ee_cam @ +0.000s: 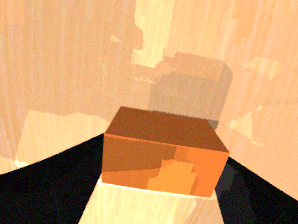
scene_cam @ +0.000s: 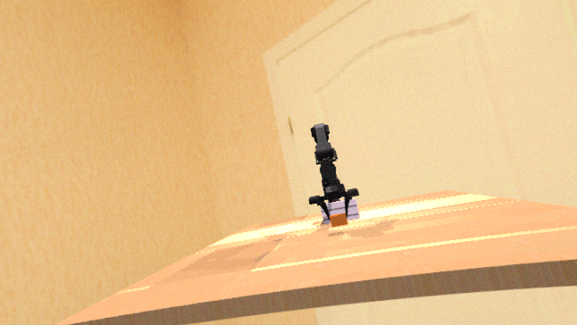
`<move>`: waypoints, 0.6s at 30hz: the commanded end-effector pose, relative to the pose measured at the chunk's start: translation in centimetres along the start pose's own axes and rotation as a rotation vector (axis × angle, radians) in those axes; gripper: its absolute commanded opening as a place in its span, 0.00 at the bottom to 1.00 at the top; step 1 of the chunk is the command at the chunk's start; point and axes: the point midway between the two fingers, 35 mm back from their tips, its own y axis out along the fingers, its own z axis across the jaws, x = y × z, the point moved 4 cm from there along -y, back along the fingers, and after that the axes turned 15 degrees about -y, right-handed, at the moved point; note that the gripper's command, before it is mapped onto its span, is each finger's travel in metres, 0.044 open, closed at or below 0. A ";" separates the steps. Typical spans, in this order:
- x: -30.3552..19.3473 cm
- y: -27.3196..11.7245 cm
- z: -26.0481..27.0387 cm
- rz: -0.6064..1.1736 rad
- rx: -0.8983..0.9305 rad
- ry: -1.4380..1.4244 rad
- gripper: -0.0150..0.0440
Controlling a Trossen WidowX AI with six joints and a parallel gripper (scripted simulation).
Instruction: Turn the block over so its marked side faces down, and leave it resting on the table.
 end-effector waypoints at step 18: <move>-1.0 1.4 0.3 -0.300 -0.081 -0.003 0.25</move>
